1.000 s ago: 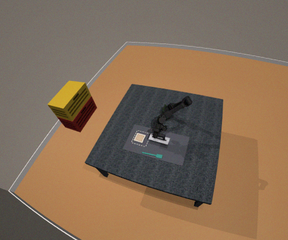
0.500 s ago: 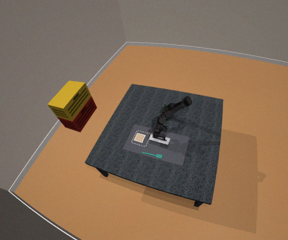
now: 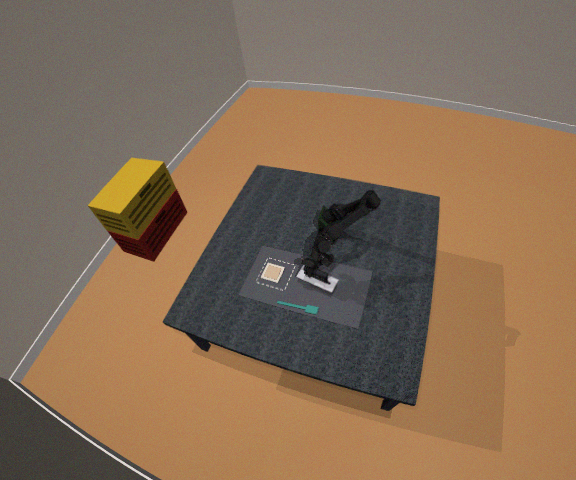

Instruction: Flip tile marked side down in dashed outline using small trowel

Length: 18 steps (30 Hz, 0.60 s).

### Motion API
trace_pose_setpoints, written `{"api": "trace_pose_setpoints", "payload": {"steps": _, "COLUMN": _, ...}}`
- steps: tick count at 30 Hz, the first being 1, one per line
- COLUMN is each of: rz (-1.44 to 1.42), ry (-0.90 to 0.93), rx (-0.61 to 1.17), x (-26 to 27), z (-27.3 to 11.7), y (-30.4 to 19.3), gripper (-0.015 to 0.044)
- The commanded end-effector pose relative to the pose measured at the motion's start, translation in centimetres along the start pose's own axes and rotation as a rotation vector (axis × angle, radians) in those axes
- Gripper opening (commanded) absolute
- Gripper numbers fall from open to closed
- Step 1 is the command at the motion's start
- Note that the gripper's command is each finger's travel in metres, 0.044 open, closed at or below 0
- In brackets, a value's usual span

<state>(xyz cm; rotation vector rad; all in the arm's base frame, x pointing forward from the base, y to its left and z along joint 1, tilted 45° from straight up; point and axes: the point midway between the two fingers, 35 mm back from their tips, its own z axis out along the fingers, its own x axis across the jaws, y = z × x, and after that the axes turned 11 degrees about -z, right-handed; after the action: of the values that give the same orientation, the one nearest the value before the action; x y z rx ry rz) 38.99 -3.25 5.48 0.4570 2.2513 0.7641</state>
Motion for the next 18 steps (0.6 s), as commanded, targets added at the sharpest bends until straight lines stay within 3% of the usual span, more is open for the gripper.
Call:
{"api": "trace_pose_setpoints", "payload": {"steps": 1, "rz": 0.049, "ry": -0.003, "rx": 0.042, "x": -0.6, "z": -0.1, "y": 1.5, "gripper": 0.0000}}
{"api": "trace_pose_setpoints", "payload": {"steps": 18, "rz": 0.248, "ry": 0.061, "rx": 0.238, "x": 2.1, "z": -0.2, "y": 7.1, "gripper": 0.0000}}
